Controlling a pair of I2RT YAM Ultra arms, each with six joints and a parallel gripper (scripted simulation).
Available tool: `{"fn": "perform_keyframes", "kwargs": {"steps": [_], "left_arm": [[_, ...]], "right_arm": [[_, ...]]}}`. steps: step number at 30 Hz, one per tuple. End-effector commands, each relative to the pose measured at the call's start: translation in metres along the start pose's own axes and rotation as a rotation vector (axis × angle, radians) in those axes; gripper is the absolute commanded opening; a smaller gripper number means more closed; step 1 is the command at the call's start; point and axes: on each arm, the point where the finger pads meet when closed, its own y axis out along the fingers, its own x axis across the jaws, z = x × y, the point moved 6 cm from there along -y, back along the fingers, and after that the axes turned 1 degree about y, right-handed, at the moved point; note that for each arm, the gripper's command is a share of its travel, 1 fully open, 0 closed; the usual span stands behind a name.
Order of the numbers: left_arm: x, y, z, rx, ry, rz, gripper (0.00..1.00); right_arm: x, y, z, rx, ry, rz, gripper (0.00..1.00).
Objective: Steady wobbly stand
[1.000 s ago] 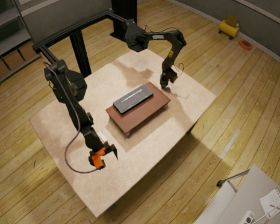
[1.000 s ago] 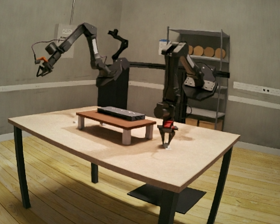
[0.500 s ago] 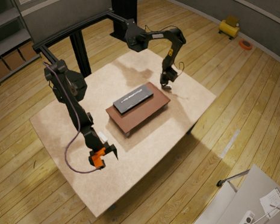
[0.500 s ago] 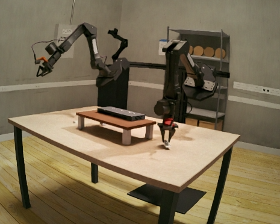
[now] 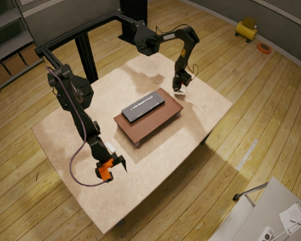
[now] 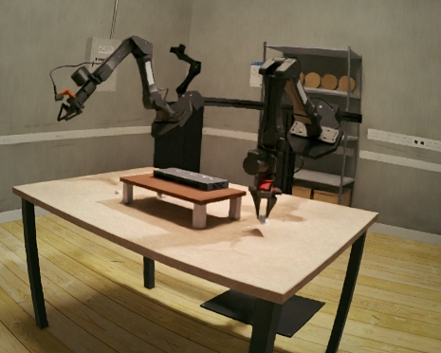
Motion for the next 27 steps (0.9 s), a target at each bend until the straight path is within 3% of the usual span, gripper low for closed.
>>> {"fn": "perform_keyframes", "kwargs": {"steps": [1, 16, 25, 27], "left_arm": [[0.000, -0.013, 0.004, 0.001, 0.002, -0.009, 0.00], [-0.003, -0.033, 0.000, -0.010, 0.002, 0.000, 0.00], [-0.001, -0.035, -0.001, -0.012, -0.001, -0.003, 0.00], [-0.012, -0.023, -0.007, -0.011, 0.064, 0.003, 0.00]], "right_arm": [[0.001, -0.009, -0.013, -0.048, -0.011, -0.006, 1.00], [0.001, -0.009, -0.013, -0.048, -0.011, -0.006, 1.00], [0.001, -0.009, -0.013, -0.048, -0.011, -0.006, 1.00], [0.001, -0.009, -0.013, -0.048, -0.011, -0.006, 1.00]]}}
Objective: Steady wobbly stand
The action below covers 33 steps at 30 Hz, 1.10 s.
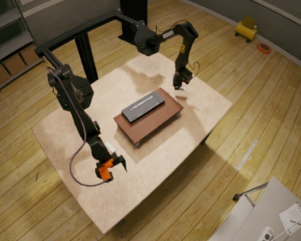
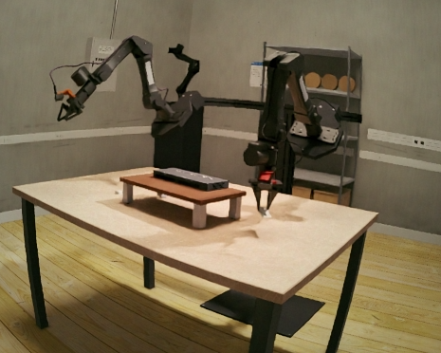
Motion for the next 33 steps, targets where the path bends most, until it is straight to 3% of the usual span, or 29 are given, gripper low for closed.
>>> {"fn": "perform_keyframes", "kwargs": {"steps": [1, 5, 11, 15, 28, 33], "left_arm": [[-0.011, 0.002, -0.005, -0.007, 0.111, 0.002, 0.00], [-0.021, 0.007, -0.015, 0.006, 0.396, -0.008, 0.00], [-0.038, 0.018, -0.028, 0.019, 0.669, -0.006, 0.00], [-0.041, 0.018, -0.030, 0.026, 0.758, -0.011, 0.00], [-0.071, 0.036, -0.053, 0.057, 1.408, 0.000, 0.00], [-0.074, 0.038, -0.055, 0.087, 1.562, -0.001, 0.00]], "right_arm": [[0.001, -0.009, -0.013, -0.048, -0.011, -0.006, 1.00], [0.001, -0.009, -0.013, -0.048, -0.011, -0.006, 1.00], [0.001, -0.009, -0.013, -0.048, -0.011, -0.006, 1.00], [0.001, -0.009, -0.013, -0.048, -0.011, -0.006, 1.00], [0.001, -0.009, -0.013, -0.048, -0.011, -0.006, 1.00], [0.001, -0.009, -0.013, -0.048, -0.011, -0.006, 1.00]]}}
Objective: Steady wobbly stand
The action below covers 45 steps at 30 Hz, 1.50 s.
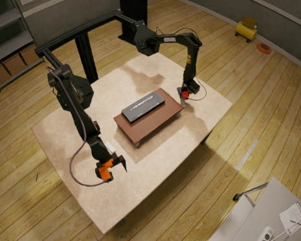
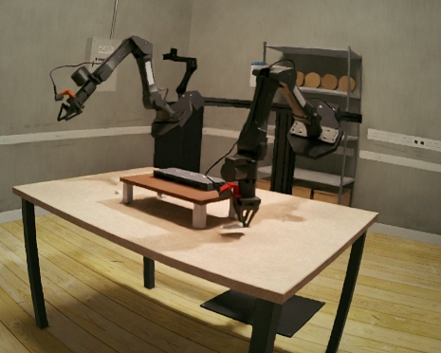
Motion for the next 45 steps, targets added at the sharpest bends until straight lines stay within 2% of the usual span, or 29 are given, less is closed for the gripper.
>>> {"fn": "perform_keyframes", "kwargs": {"steps": [1, 14, 16, 17, 18, 23, 24, 26, 27, 33, 34, 35, 38, 41, 45], "left_arm": [[0.000, 0.000, -0.013, 0.031, 0.274, 0.027, 0.00], [0.013, 0.013, -0.040, 0.032, 0.863, 0.054, 0.00], [0.013, 0.013, -0.040, 0.032, 0.863, 0.054, 0.00], [0.015, 0.014, -0.043, 0.040, 0.974, 0.068, 0.00], [0.017, 0.012, -0.049, 0.029, 0.997, 0.053, 0.00], [0.023, 0.010, -0.062, -0.011, 1.044, 0.030, 0.00], [0.031, -0.001, -0.071, -0.031, 1.040, -0.011, 0.00], [0.030, 0.006, -0.067, -0.021, 1.032, 0.000, 0.00], [0.042, -0.010, -0.075, -0.041, 1.007, -0.049, 0.00], [0.034, 0.000, -0.071, -0.035, 0.995, -0.026, 0.00], [0.037, 0.013, -0.069, -0.036, 0.980, -0.040, 0.00], [0.044, 0.013, -0.070, -0.035, 0.970, -0.056, 0.00], [0.020, 0.017, -0.060, -0.026, 0.989, 0.002, 0.00], [0.045, 0.007, -0.075, -0.046, 0.978, -0.070, 0.00], [0.041, 0.014, -0.068, -0.033, 0.980, -0.046, 0.00]], "right_arm": [[0.001, -0.009, -0.013, -0.048, -0.011, -0.006, 1.00], [0.001, -0.009, -0.013, -0.048, -0.011, -0.006, 1.00], [0.001, -0.009, -0.013, -0.048, -0.011, -0.006, 1.00], [0.001, -0.009, -0.013, -0.048, -0.011, -0.006, 1.00], [0.001, -0.009, -0.013, -0.048, -0.011, -0.006, 1.00], [0.001, -0.009, -0.013, -0.048, -0.011, -0.006, 1.00], [0.001, -0.009, -0.013, -0.048, -0.011, -0.006, 1.00], [0.001, -0.009, -0.013, -0.048, -0.011, -0.006, 1.00], [0.001, -0.009, -0.013, -0.048, -0.011, -0.006, 1.00], [0.001, -0.009, -0.013, -0.048, -0.011, -0.006, 1.00], [0.001, -0.009, -0.013, -0.048, -0.011, -0.006, 1.00], [0.001, -0.009, -0.013, -0.048, -0.011, -0.006, 1.00], [0.001, -0.009, -0.013, -0.048, -0.011, -0.006, 1.00], [0.001, -0.009, -0.013, -0.048, -0.011, -0.006, 1.00], [0.001, -0.009, -0.013, -0.048, -0.011, -0.006, 1.00]]}}
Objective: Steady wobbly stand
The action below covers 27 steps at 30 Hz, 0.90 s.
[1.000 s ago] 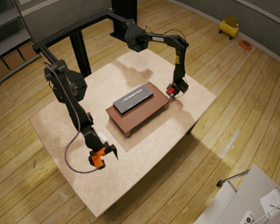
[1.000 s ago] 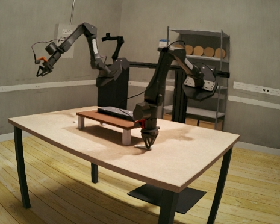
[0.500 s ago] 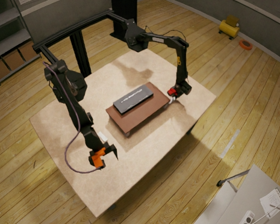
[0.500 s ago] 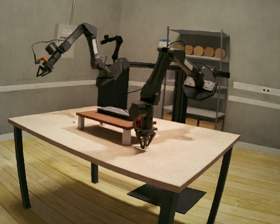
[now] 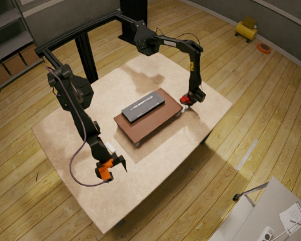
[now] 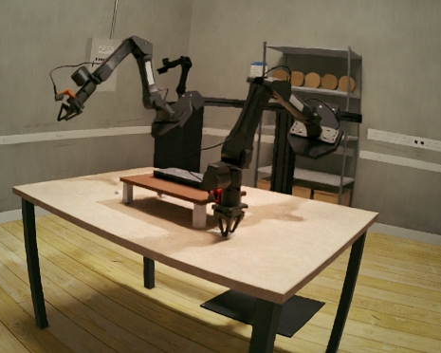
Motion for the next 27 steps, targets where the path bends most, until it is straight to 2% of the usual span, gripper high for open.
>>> {"fn": "perform_keyframes", "kwargs": {"steps": [1, 5, 7, 9, 11, 12, 15, 27], "left_arm": [[0.008, 0.001, 0.002, -0.008, 0.000, -0.017, 0.00], [0.012, -0.008, -0.001, -0.014, 0.002, -0.027, 0.00], [0.010, 0.005, 0.002, -0.008, -0.003, -0.030, 0.00], [0.006, 0.001, 0.002, -0.009, -0.002, -0.019, 0.00], [0.000, 0.011, 0.005, -0.004, -0.005, -0.003, 0.00], [0.024, -0.019, -0.001, -0.015, -0.004, -0.066, 0.42], [0.010, -0.009, -0.003, -0.017, 0.001, -0.027, 0.42], [0.011, -0.009, -0.003, -0.017, 0.001, -0.028, 0.42]], "right_arm": [[0.001, -0.009, -0.013, -0.048, -0.011, -0.006, 1.00], [0.001, -0.009, -0.013, -0.048, -0.011, -0.006, 1.00], [0.001, -0.009, -0.013, -0.048, -0.011, -0.006, 1.00], [0.001, -0.009, -0.013, -0.048, -0.011, -0.006, 1.00], [0.001, -0.009, -0.013, -0.048, -0.011, -0.006, 1.00], [0.001, -0.009, -0.013, -0.048, -0.011, -0.006, 1.00], [0.001, -0.009, -0.013, -0.048, -0.011, -0.006, 1.00], [0.001, -0.009, -0.013, -0.048, -0.011, -0.006, 1.00]]}}
